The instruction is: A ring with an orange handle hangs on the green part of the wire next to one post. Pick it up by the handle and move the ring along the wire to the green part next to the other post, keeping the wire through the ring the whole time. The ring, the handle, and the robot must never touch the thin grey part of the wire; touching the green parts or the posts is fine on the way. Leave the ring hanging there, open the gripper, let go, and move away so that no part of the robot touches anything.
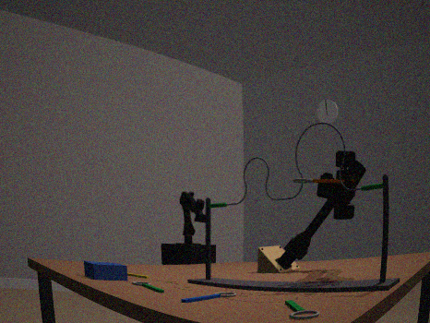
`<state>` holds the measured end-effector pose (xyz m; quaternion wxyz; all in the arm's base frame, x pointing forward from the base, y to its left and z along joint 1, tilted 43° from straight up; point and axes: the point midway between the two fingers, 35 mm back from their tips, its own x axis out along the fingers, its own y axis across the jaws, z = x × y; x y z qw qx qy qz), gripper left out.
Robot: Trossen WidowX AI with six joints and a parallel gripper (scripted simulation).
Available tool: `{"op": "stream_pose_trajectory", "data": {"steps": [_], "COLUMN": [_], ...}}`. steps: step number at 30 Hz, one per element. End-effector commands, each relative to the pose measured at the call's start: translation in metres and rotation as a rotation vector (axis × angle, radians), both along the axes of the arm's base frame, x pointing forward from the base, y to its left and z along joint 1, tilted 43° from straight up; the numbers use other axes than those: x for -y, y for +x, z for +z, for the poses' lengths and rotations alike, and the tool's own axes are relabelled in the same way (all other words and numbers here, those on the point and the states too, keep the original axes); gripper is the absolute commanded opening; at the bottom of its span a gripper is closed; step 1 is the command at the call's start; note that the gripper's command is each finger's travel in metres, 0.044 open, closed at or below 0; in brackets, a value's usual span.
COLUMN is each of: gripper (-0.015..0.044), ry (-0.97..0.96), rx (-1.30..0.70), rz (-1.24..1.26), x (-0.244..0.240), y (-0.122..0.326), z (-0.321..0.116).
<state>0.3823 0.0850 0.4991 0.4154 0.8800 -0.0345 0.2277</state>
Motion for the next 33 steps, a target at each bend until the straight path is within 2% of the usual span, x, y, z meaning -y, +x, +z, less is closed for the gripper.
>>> {"op": "stream_pose_trajectory", "data": {"steps": [1, 33], "gripper": [-0.015, -0.015], "ry": [-0.094, -0.66], "rx": [-0.024, -0.13], "rz": [0.002, -0.006], "x": [-0.009, -0.036], "y": [0.003, 0.009], "z": [-0.015, -0.096]}}
